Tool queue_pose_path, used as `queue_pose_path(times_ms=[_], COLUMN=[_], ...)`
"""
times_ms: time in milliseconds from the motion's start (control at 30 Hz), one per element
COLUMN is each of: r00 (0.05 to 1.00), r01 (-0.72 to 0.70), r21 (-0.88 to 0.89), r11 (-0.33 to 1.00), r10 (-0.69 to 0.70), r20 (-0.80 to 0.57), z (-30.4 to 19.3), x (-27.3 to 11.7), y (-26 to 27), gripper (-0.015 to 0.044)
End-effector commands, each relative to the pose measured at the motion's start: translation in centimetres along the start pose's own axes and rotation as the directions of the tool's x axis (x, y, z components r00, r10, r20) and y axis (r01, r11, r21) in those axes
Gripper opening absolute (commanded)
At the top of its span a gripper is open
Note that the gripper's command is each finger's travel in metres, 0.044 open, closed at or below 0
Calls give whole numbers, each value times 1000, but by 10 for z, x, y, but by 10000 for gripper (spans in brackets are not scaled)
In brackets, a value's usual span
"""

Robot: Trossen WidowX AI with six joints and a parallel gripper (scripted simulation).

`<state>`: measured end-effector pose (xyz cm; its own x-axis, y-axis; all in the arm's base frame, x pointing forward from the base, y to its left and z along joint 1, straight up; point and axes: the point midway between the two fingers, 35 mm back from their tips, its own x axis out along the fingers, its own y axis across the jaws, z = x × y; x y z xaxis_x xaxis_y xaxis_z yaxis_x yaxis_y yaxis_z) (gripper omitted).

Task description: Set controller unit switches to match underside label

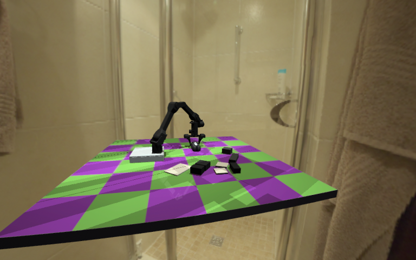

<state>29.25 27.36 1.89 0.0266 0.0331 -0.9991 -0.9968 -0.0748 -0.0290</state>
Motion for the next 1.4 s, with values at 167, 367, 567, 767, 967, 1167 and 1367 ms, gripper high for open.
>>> queue_pose_path(times_ms=[167, 367, 567, 767, 967, 1167, 1367], r00=[1000, 1000, 1000, 1000, 1000, 1000, 999], r01=[0, 0, 0, 0, 0, 0, -45], r21=[0, 0, 0, 0, 0, 0, -193], r11=[1000, 1000, 1000, 1000, 1000, 1000, 980], r10=[0, 0, 0, 0, 0, 0, 46], r20=[0, 0, -4, -5, -5, -5, 0], z=[0, 0, -58, -60, -60, -60, -58], x=[0, 0, -39, -40, -40, -40, -44], y=[0, 0, 0, 0, 0, 0, -4], gripper=[440, 440, 440, 440, 440, 440, 309])
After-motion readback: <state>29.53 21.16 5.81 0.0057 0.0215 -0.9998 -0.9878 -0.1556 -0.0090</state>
